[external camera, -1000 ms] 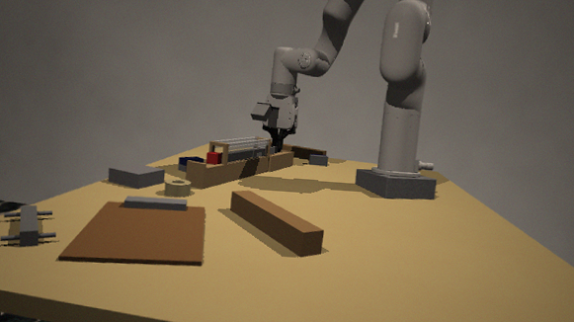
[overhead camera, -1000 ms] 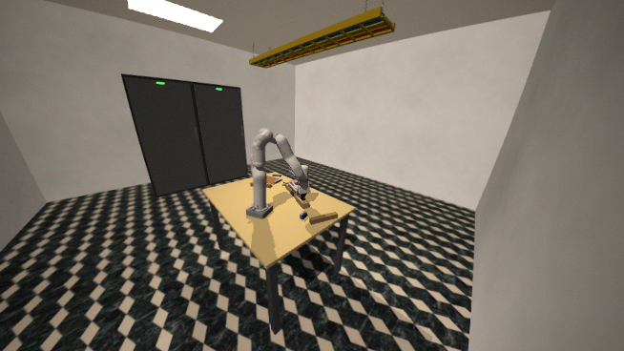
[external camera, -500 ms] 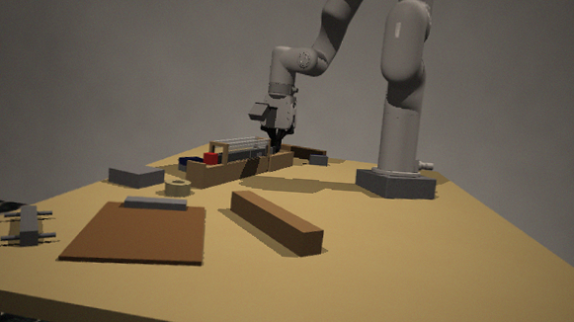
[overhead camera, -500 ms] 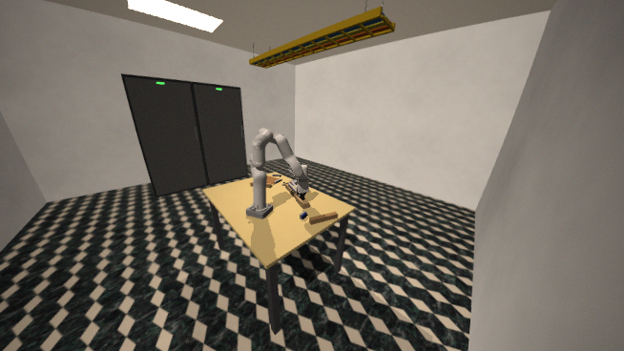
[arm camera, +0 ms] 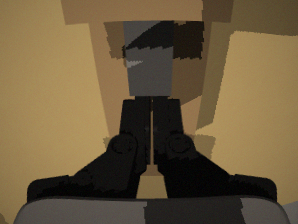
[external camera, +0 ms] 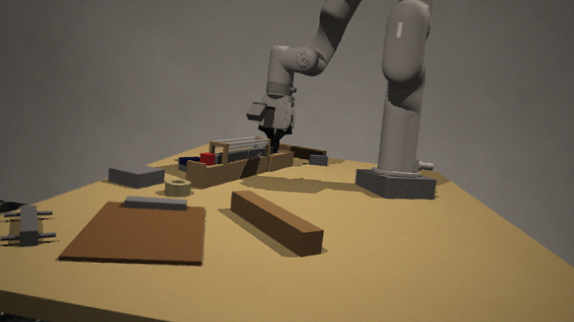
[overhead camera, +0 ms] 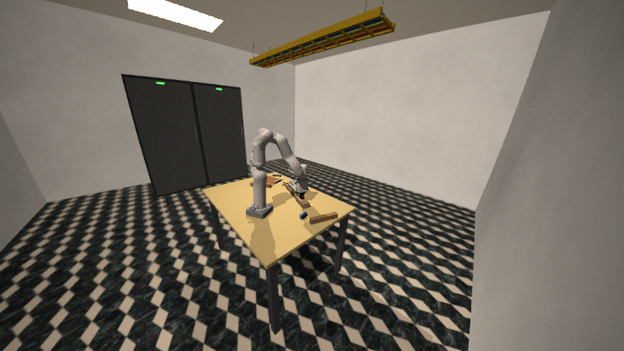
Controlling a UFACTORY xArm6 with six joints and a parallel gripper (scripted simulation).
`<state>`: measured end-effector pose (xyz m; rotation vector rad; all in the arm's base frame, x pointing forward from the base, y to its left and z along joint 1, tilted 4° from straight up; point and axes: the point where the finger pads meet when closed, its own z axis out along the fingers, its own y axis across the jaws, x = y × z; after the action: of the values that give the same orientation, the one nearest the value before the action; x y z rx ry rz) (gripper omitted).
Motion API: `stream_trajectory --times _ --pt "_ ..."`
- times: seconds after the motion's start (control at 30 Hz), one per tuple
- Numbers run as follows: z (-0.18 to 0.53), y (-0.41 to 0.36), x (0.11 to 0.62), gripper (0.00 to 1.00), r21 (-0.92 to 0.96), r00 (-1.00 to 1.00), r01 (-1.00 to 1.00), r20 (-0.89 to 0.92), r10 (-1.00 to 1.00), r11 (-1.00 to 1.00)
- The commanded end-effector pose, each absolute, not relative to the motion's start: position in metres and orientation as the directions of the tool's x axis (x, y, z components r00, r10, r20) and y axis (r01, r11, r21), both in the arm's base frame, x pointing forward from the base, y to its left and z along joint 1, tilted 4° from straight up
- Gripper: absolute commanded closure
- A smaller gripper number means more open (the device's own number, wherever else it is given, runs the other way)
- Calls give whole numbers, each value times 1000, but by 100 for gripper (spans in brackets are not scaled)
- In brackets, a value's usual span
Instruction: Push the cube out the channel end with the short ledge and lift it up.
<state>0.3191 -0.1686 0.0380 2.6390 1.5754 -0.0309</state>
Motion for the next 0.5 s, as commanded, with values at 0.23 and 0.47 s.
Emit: stream_trajectory --times 0.23,0.47 --pt "46 -162 324 100 52 475 880 -52 878 -473" --pt "103 -158 322 100 52 475 880 -52 878 -473"
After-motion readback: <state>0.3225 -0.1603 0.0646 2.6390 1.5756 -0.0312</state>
